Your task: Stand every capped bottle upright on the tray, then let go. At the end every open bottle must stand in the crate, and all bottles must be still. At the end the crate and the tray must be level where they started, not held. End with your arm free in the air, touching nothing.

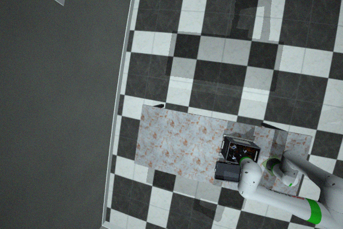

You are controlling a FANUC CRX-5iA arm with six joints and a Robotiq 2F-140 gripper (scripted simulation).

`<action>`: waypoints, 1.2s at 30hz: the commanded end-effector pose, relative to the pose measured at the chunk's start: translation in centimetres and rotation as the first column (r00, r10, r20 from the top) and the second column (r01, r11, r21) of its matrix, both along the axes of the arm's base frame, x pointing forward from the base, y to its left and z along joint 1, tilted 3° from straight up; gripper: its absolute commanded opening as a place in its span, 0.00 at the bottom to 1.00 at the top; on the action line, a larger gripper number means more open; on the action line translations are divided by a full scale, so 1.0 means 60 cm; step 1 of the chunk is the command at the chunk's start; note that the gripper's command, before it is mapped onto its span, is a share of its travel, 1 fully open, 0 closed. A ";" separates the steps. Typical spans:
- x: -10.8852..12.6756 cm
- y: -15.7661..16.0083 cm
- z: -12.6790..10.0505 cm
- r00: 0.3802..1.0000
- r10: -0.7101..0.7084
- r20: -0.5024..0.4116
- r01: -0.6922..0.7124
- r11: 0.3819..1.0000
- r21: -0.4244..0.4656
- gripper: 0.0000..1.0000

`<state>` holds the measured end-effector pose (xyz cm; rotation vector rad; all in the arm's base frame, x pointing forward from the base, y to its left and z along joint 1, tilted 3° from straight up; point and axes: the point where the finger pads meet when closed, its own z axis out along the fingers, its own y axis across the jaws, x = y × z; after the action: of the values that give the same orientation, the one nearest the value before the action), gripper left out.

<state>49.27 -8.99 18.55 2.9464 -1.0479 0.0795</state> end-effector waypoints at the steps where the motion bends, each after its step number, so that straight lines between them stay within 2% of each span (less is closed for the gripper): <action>1: 0.000 0.000 0.020 1.000 0.000 0.001 0.000 1.000 0.000 0.00; 11: -0.003 0.002 0.075 1.000 0.000 0.001 0.000 1.000 0.000 0.00; 14: -0.003 0.002 0.075 1.000 0.000 0.001 0.000 1.000 0.000 0.00; 28: -0.006 0.005 0.152 1.000 0.000 0.001 0.000 1.000 0.000 0.00; 31: -0.006 0.004 0.152 1.000 0.000 0.002 0.000 1.000 -0.001 0.00; 36: -0.008 0.005 0.180 1.000 0.000 0.001 0.000 1.000 0.000 0.00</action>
<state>48.84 -8.70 28.41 2.9464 -1.0478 0.0816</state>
